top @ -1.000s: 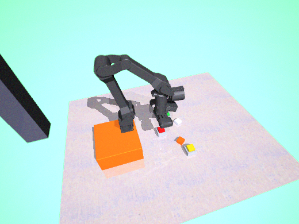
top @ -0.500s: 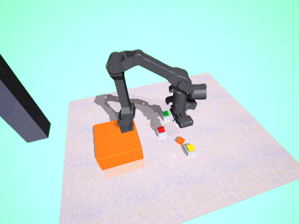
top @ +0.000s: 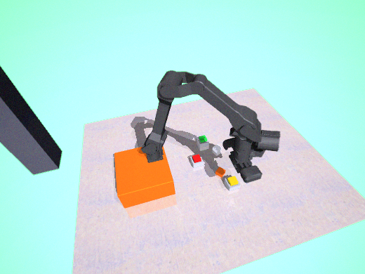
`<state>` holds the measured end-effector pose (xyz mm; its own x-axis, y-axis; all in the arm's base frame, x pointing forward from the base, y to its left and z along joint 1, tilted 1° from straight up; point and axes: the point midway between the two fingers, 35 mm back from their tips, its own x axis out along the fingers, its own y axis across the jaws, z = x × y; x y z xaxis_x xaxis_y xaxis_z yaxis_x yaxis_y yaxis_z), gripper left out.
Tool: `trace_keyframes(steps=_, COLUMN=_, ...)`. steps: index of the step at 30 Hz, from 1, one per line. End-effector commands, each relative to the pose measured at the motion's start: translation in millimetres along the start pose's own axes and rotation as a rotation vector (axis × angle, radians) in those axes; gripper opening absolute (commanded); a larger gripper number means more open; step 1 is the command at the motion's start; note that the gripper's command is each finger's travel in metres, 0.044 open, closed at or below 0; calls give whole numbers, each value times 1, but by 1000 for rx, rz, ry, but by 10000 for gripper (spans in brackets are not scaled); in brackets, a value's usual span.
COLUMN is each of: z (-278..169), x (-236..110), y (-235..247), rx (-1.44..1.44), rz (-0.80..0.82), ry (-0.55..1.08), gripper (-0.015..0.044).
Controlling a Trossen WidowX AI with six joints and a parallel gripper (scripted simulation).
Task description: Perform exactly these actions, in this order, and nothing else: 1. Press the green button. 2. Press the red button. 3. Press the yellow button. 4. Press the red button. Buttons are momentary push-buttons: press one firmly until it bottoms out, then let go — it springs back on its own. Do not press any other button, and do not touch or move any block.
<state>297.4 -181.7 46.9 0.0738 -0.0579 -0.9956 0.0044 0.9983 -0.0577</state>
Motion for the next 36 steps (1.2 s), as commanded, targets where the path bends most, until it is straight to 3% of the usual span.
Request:
trace_keyframes(steps=1, z=-10, x=33, y=5, rx=-6, rz=25, ry=35, gripper=20)
trace_keyframes(steps=36, z=-11, x=66, y=6, rx=-6, rz=25, ry=35, gripper=20)
